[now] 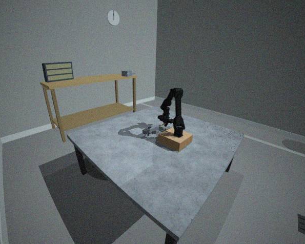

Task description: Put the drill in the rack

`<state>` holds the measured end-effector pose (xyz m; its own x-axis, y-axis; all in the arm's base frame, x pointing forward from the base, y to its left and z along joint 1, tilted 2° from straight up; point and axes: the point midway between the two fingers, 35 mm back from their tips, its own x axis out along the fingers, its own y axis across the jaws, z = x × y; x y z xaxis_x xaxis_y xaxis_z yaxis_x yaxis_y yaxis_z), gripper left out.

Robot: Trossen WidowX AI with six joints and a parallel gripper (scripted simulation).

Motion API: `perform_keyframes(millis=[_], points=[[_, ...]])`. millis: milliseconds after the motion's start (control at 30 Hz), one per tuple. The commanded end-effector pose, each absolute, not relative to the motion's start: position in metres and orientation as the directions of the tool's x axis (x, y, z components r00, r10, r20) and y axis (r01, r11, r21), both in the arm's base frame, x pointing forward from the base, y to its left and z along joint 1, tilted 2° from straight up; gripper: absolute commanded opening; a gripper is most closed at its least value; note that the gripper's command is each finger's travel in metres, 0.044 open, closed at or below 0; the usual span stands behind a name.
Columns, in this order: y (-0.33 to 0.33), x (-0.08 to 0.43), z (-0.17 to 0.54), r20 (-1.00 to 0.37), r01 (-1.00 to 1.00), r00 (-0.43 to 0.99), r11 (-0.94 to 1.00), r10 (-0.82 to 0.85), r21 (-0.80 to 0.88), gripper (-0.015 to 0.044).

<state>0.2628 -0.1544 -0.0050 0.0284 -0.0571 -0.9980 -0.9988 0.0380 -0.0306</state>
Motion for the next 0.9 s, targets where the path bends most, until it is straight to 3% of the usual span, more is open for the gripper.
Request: perform_keyframes(millis=[0,867], points=[[-0.154,0.263,-0.002,-0.998,-0.999,0.033,0.035,-0.055,-0.035,0.0],[-0.153,0.261,0.01,-0.998,-0.999,0.033,0.035,-0.055,-0.035,0.0]])
